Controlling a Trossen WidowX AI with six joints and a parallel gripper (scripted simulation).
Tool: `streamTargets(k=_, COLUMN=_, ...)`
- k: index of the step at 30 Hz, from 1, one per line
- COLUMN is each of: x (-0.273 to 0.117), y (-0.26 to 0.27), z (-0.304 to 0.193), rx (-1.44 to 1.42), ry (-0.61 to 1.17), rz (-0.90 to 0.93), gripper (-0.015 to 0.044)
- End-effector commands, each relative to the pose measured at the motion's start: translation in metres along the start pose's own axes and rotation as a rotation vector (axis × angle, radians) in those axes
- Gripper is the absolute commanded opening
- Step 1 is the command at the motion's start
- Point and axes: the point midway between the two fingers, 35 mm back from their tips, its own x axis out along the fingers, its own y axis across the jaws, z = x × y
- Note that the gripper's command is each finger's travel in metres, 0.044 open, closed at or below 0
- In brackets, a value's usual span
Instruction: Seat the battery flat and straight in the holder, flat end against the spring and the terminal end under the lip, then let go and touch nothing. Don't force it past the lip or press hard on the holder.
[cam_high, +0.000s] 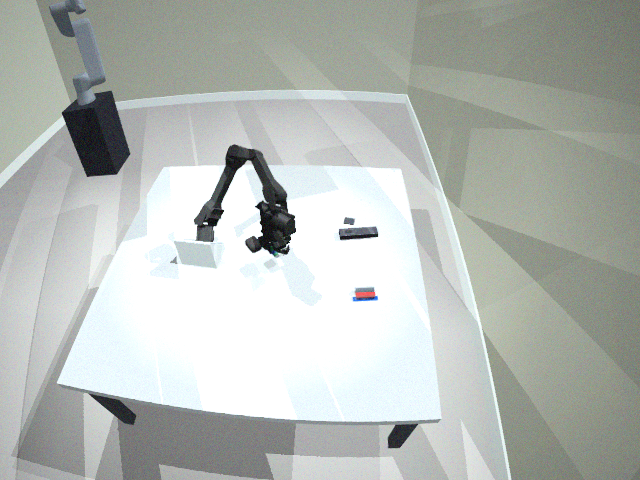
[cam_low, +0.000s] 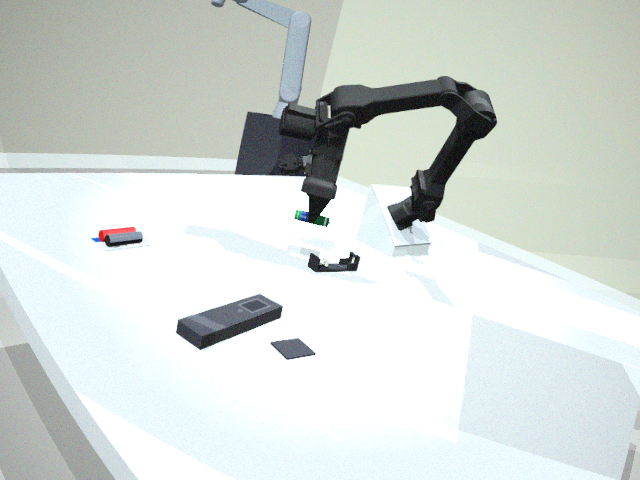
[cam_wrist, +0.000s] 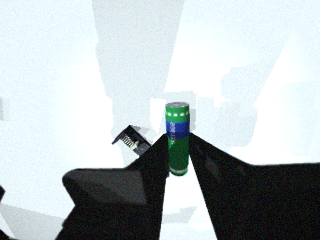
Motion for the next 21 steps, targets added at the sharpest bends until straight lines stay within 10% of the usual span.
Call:
streamTargets(k=1, x=-0.006, y=0.022, z=-0.023, rx=-0.247, ry=0.001, rz=0.004, gripper=0.0059)
streamTargets(k=21, x=0.003, y=0.05, z=-0.066, rx=-0.648, ry=0.101, rz=-0.031, gripper=0.0059)
